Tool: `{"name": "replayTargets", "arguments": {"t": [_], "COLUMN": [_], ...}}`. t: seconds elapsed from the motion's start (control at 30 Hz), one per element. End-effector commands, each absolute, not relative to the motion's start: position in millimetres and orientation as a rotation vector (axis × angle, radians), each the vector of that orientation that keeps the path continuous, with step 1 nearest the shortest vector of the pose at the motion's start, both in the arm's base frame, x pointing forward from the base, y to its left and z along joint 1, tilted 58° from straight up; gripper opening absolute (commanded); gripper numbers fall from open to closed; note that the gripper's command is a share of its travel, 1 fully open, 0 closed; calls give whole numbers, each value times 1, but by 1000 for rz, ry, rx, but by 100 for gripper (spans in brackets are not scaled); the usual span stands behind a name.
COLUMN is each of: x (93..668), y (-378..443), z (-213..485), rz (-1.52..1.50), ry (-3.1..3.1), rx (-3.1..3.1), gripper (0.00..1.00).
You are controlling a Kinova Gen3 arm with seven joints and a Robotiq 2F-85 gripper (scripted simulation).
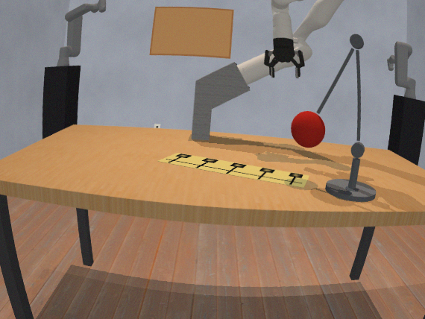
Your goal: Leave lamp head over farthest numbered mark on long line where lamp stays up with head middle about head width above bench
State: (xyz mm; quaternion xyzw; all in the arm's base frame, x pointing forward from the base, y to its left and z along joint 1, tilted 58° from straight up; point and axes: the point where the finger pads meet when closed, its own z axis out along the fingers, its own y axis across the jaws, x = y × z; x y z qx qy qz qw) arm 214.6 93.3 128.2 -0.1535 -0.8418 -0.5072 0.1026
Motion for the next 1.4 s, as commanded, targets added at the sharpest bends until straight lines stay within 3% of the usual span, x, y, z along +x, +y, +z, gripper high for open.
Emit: {"name": "replayTargets", "arguments": {"t": [0.0,1.37], "x": [228,328], "y": [92,97], "z": [128,174], "rz": [-1565,-2112], "ry": [-2512,-2765], "rx": [-425,184], "gripper": [100,100]}}
